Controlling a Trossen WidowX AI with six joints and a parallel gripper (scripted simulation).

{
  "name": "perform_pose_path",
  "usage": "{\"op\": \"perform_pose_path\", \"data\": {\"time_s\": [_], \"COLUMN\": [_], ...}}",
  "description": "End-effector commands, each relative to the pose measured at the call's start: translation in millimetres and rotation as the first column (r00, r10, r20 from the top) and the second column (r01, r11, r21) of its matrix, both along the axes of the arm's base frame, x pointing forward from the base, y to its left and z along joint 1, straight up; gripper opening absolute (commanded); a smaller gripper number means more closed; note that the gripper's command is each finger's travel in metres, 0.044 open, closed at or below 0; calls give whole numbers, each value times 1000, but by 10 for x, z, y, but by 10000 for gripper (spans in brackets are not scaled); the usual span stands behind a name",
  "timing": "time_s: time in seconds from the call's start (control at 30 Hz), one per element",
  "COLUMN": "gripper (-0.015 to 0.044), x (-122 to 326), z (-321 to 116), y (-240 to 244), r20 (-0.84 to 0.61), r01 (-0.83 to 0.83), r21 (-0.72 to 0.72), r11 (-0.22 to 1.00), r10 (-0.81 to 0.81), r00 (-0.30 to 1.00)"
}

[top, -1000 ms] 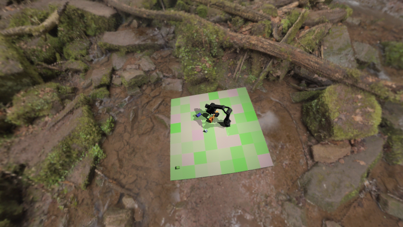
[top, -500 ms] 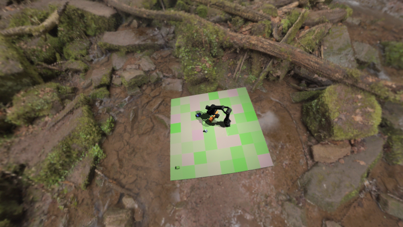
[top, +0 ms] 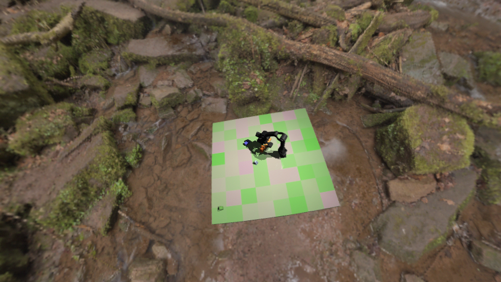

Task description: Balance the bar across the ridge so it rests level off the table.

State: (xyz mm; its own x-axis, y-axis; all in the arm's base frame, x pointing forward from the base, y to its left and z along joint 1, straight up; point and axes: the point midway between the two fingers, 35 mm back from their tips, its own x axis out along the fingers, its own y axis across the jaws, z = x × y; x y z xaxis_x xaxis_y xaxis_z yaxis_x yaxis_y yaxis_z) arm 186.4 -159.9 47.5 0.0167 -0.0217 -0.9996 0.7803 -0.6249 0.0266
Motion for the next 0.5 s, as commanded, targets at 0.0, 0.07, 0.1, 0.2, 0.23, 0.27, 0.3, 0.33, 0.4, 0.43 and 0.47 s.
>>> {"op": "perform_pose_path", "data": {"time_s": [0.0,0.07,0.1,0.2,0.23,0.27,0.3,0.33,0.4,0.43,0.47], "gripper": [315,315,315,315,315,289,263,236,184,157,151], "x": [4,4,4,4,4,-4,-4,-4,-4,-4,-4], "z": [-12,-12,-12,-12,-12,-7,-7,-7,-7,-7,-7], "y": [8,8,8,8,8,3,3,3,3,3,3], "r20": [3,3,3,3,3,-1,-1,-1,-1,-1,-1], "r01": [4,4,4,4,4,0,0,0,0,0,0], "r21": [5,5,5,5,5,1,1,1,1,1,1], "r11": [1000,1000,1000,1000,1000,1000,1000,1000,1000,1000,1000], "r10": [-4,-4,-4,-4,-4,0,0,0,0,0,0], "r00": [1000,1000,1000,1000,1000,1000,1000,1000,1000,1000,1000]}}
